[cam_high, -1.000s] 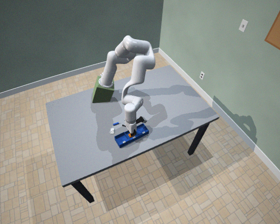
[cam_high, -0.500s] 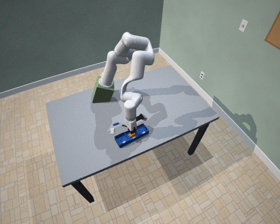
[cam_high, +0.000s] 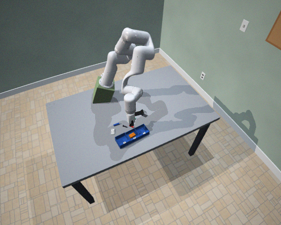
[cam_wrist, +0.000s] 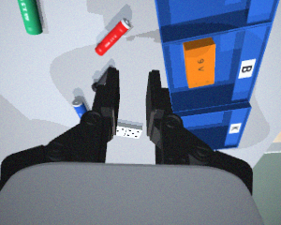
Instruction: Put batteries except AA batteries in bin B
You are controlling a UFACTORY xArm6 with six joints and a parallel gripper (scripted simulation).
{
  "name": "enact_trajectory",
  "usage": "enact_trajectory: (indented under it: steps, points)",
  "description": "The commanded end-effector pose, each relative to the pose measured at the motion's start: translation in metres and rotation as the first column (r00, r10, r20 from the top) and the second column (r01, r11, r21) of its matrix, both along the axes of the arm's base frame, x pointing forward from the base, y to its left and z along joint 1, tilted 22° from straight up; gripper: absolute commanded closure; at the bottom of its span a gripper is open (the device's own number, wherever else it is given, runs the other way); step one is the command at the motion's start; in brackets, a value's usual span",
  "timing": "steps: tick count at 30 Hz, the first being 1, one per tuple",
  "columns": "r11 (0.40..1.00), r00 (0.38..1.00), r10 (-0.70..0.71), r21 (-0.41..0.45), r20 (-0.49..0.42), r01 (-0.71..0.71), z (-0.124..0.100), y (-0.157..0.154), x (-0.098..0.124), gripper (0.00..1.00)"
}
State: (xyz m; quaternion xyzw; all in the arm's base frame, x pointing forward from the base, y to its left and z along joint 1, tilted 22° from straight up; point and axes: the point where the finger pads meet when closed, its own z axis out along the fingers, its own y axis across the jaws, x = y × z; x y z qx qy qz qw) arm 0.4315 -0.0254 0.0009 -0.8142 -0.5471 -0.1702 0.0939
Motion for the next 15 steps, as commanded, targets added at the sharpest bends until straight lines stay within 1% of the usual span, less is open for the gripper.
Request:
enact_trajectory:
  steps: [1, 7, 13, 15]
  points:
    - [0.989, 0.988, -0.148, 0.016, -0.044, 0.149, 0.0063, 0.0132, -0.0196, 0.77]
    - [0.951, 0.948, -0.301, 0.040, -0.104, 0.307, 0.0063, 0.0132, -0.0195, 0.77]
    - [0.887, 0.880, -0.447, 0.051, -0.162, 0.459, 0.0063, 0.0134, -0.0198, 0.77]
    - [0.887, 0.880, -0.447, 0.051, -0.162, 0.459, 0.0063, 0.0134, -0.0198, 0.77]
